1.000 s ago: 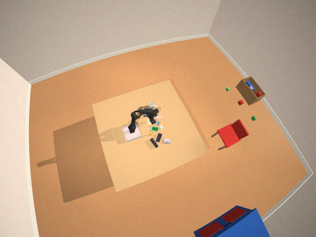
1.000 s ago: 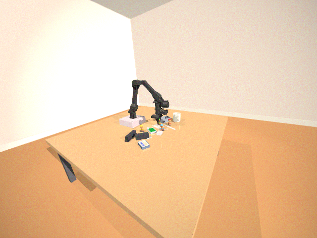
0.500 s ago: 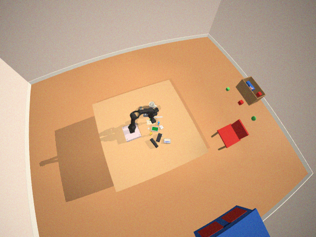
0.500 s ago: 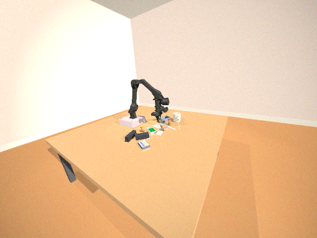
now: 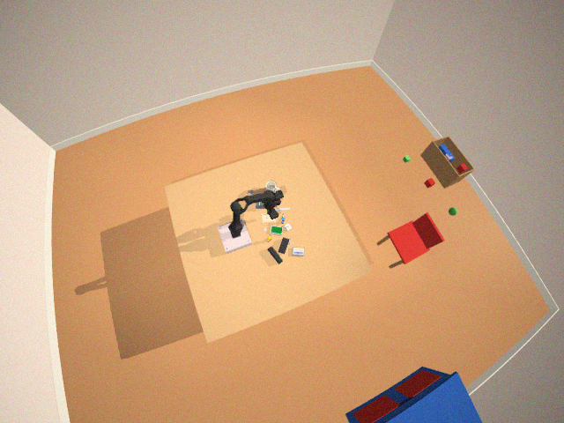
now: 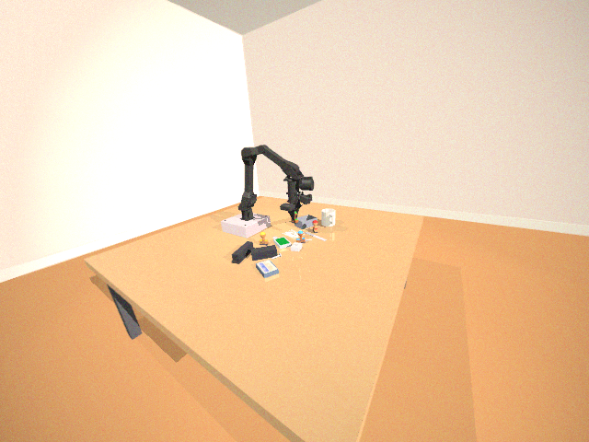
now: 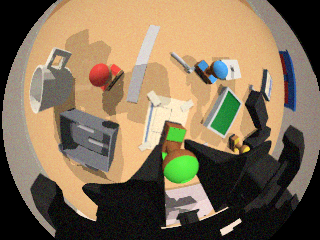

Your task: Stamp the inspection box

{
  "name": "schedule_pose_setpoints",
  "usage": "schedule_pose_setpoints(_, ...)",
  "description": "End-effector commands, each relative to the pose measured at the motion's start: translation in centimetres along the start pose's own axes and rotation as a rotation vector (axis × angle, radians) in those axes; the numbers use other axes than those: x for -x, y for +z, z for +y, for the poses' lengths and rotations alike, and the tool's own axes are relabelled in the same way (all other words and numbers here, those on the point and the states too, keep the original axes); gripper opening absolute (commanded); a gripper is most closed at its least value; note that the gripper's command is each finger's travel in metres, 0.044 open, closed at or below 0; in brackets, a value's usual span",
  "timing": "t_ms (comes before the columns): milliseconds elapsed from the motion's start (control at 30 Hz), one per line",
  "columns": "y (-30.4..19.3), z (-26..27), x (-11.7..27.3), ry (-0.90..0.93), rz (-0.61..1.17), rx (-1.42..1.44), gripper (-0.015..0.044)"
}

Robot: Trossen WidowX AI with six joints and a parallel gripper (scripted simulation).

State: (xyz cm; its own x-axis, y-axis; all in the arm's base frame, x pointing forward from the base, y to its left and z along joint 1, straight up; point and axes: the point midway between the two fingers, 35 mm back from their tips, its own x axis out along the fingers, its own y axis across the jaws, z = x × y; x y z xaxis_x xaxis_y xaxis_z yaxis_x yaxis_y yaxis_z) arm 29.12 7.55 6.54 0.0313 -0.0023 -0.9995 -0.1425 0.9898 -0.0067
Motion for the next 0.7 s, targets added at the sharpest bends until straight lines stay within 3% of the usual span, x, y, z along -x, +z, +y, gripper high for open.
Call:
schedule_pose_setpoints(0,0.2,-0.1,0.6,-0.003,-0.006,-0.003,0.0)
schedule_pose_setpoints(667,5.9,-11.6,0.9,-0.012,-0.01,0.0,0.0)
